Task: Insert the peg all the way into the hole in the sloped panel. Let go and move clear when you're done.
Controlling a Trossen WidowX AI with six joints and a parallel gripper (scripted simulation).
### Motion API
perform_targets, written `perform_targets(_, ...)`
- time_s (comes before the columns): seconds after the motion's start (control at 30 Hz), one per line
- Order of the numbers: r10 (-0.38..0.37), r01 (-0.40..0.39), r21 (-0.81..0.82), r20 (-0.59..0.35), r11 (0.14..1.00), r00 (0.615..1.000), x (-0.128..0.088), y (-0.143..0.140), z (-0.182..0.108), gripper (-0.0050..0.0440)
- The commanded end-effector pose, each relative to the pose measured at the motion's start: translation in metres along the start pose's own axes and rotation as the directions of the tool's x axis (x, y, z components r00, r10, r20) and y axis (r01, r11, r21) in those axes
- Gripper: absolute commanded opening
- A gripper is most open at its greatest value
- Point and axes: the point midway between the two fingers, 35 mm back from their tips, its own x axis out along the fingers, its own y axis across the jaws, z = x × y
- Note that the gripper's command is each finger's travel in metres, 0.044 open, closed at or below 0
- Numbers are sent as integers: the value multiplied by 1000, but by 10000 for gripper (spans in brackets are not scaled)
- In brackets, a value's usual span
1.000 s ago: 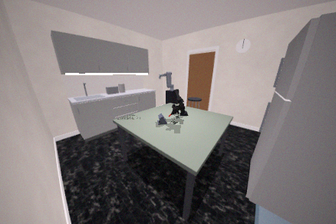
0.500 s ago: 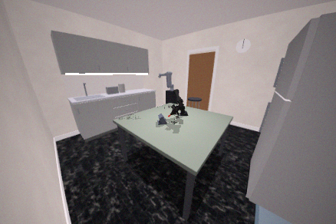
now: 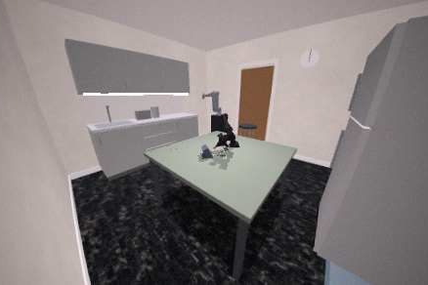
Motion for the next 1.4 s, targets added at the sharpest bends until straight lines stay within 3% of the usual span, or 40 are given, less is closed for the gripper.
perform_targets(0.0,17,-17,59,3,998,1000,1,4,4,0)
perform_targets(0.83,63,-68,281,28,957,998,10,7,9,0)
perform_targets(1.37,65,-70,180,30,981,997,10,7,10,0)
